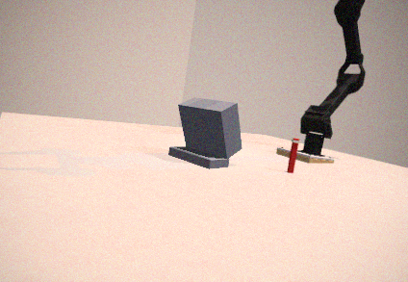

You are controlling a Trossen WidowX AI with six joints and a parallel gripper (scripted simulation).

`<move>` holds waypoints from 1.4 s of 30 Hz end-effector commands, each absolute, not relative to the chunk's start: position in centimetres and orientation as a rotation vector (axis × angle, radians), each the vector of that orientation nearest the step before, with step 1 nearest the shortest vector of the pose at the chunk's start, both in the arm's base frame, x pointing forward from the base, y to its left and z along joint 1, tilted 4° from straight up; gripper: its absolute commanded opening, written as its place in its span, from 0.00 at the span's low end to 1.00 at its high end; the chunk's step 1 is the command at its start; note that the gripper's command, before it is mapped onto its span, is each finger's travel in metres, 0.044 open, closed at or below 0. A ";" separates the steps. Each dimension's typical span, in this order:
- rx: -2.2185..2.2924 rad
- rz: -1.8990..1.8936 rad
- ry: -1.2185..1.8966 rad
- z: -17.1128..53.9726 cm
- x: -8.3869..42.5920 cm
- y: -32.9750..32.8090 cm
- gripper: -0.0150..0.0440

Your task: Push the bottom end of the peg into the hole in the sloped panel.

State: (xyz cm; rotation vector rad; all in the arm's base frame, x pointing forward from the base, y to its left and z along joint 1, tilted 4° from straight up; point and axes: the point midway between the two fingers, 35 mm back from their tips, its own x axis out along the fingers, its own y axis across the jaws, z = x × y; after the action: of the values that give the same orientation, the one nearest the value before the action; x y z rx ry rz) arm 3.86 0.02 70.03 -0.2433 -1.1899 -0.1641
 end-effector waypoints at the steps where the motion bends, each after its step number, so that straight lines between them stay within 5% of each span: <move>1: -0.315 -0.168 -1.066 69.0 8.4 0.3 1.00; 24: -0.746 0.034 -0.389 55.7 29.5 5.0 1.00; 42: -1.182 0.363 0.083 39.8 37.7 9.1 1.00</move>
State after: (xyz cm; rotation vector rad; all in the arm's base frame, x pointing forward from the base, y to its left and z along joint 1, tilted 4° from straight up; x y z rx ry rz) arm 36.92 8.59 42.24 -1.1188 0.0188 0.3047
